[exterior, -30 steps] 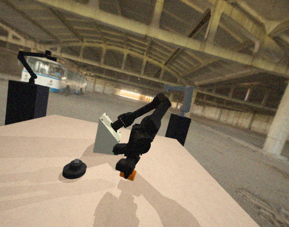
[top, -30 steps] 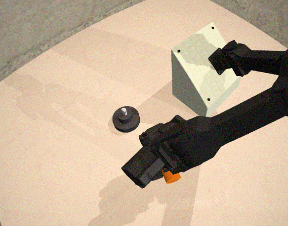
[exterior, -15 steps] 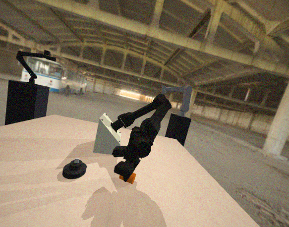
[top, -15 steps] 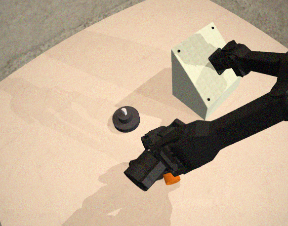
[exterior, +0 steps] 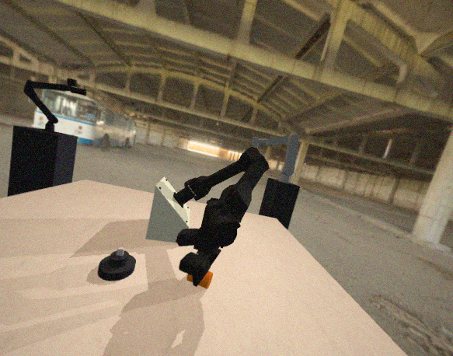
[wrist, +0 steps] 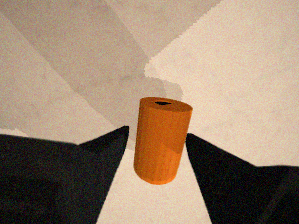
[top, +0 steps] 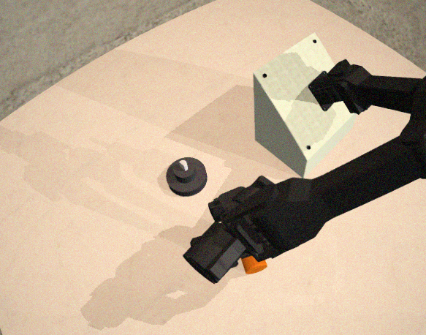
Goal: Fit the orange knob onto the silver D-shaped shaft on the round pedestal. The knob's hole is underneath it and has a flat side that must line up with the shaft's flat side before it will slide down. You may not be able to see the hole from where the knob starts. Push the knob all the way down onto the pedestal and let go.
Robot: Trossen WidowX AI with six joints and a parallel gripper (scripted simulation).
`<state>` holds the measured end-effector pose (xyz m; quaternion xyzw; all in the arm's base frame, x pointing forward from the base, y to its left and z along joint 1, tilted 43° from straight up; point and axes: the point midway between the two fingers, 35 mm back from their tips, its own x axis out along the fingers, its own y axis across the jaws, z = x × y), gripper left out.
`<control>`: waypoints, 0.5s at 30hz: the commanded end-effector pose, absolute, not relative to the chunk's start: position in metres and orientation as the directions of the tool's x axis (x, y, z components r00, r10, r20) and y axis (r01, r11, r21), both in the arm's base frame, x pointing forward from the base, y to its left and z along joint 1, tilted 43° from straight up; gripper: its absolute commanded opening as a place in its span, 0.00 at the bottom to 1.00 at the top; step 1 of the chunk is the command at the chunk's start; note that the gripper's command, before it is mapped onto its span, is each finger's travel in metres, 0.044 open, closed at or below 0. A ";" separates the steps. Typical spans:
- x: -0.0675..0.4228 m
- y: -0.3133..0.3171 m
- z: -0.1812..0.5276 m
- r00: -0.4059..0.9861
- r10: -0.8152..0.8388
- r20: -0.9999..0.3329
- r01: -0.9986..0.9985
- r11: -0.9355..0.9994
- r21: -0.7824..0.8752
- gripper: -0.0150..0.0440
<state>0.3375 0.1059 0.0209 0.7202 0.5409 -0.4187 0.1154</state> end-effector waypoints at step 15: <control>0.337 0.106 0.021 0.063 0.683 -0.728 0.877 -0.387 -0.286 0.96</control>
